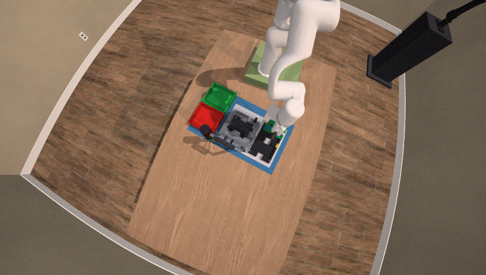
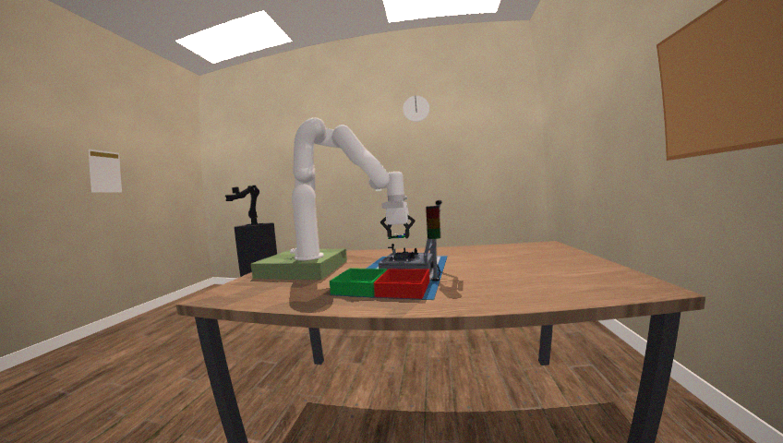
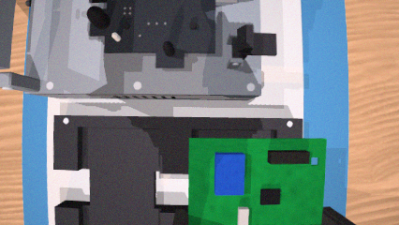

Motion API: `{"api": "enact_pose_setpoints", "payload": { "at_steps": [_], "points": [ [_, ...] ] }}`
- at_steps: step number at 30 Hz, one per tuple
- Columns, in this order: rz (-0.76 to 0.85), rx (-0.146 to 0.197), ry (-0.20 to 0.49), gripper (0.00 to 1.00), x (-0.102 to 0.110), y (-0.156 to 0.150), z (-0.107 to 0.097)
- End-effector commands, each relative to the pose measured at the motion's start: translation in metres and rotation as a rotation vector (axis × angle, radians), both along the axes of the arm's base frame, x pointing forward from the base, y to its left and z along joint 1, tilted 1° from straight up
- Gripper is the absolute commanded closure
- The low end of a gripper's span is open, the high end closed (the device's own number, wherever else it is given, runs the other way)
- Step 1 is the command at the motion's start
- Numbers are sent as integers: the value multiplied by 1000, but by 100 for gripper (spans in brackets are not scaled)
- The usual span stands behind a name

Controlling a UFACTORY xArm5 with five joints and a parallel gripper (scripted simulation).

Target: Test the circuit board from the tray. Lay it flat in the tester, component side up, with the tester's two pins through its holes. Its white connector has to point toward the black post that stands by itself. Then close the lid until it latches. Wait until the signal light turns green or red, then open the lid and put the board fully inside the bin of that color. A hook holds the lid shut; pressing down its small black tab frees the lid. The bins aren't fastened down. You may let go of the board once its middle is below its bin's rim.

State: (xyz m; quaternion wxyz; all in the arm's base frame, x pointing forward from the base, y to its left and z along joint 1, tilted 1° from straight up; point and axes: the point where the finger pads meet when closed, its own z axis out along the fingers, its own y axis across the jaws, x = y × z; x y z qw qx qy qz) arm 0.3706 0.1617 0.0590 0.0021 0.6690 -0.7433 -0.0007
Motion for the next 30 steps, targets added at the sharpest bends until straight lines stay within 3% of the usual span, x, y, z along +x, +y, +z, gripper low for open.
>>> {"api": "enact_pose_setpoints", "payload": {
  "at_steps": [1,30],
  "points": [
    [0,1,-3,21,1,0,1],
    [0,1,-2,21,8,-31,3]
  ]
}}
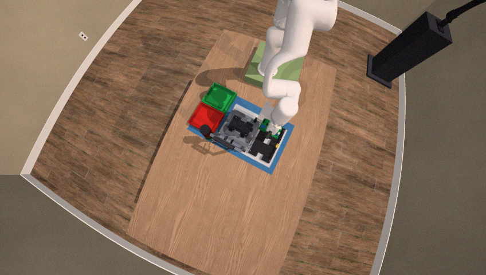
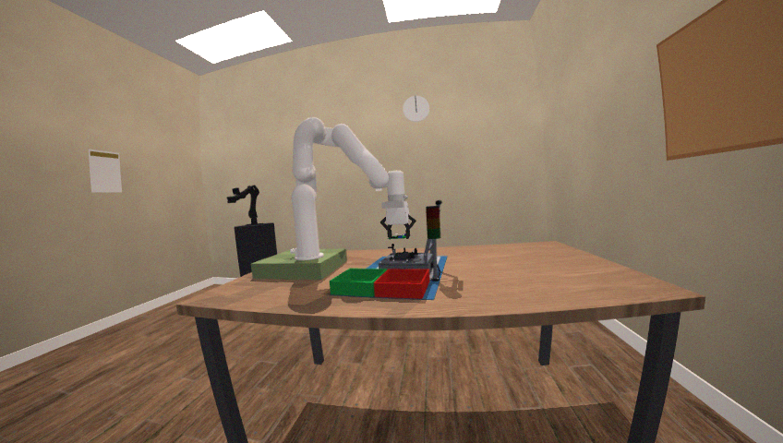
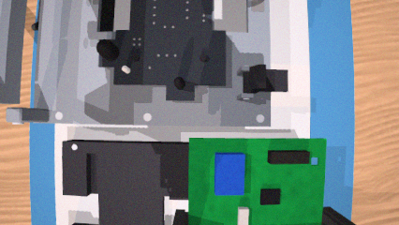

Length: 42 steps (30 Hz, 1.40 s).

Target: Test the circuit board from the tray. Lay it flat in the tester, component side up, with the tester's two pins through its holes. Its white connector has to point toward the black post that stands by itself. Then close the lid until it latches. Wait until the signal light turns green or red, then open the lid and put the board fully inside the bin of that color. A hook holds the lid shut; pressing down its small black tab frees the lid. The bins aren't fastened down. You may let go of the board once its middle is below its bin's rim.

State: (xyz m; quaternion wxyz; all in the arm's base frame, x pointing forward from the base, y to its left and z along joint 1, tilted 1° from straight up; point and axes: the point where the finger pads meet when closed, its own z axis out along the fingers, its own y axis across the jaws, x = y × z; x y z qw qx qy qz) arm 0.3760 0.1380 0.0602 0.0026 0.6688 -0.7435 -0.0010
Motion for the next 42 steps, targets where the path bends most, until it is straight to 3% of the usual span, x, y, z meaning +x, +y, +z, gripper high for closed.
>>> {"api": "enact_pose_setpoints", "payload": {
  "at_steps": [1,42],
  "points": [
    [1,1,-3,21,4,-10,2],
    [1,2,2,21,31,-129,8]
  ]
}}
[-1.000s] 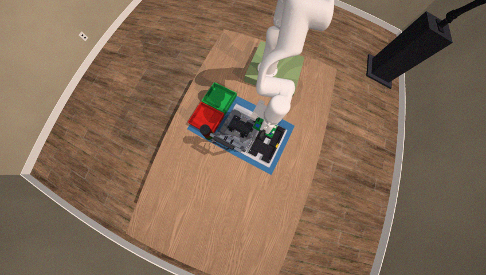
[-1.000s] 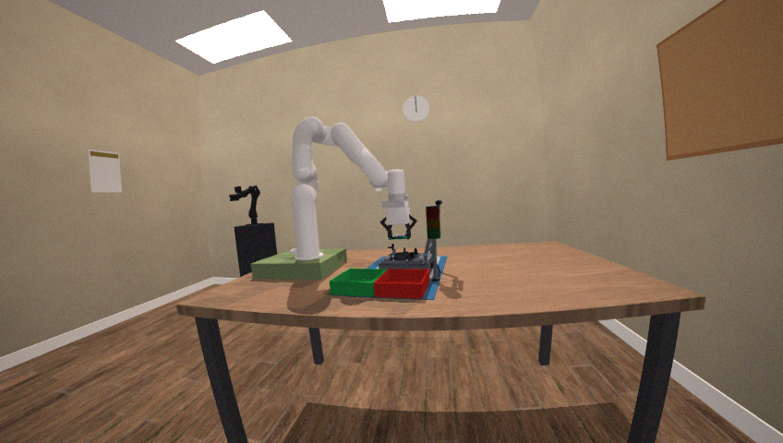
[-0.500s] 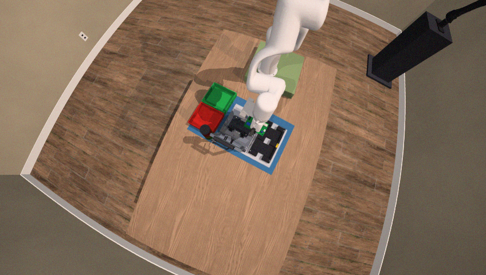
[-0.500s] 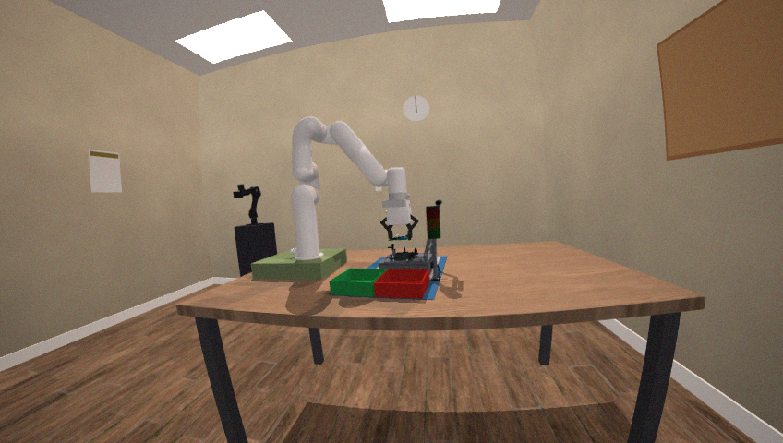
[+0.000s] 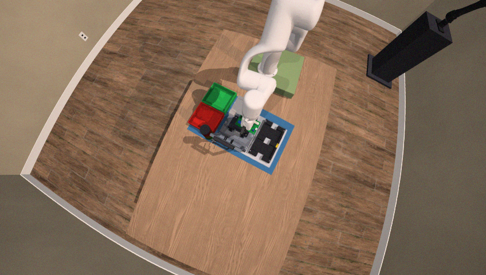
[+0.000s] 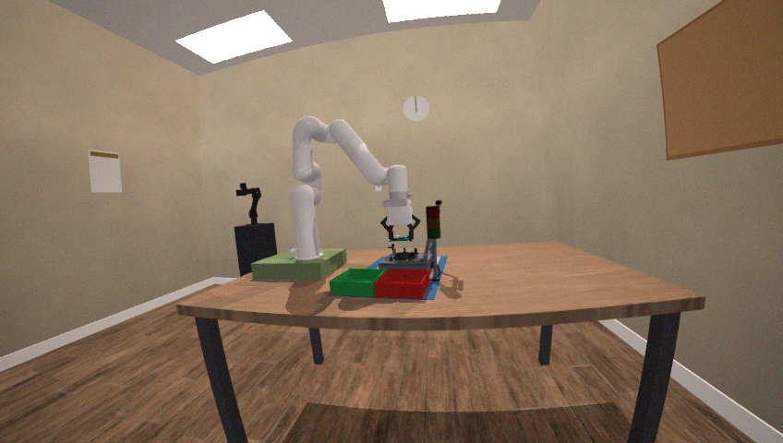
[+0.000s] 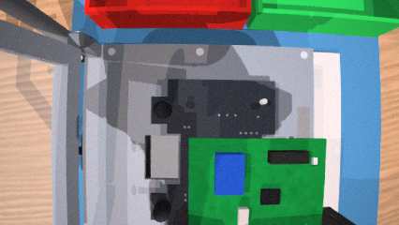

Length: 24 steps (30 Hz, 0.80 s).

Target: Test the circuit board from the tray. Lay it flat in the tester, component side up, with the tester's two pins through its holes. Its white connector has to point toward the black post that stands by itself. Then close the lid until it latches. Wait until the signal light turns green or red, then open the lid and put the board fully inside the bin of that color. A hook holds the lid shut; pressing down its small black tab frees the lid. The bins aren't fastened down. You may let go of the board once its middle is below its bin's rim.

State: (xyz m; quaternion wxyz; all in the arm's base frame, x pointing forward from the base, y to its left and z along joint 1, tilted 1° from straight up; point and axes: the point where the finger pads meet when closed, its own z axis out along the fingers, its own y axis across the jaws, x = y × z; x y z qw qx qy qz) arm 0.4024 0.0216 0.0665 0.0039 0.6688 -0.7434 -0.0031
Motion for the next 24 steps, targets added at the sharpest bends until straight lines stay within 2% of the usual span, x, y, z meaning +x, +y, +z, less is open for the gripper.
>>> {"api": "enact_pose_setpoints", "payload": {
  "at_steps": [1,24],
  "points": [
    [1,0,-3,21,5,-15,2],
    [1,1,-2,21,10,-35,3]
  ]
}}
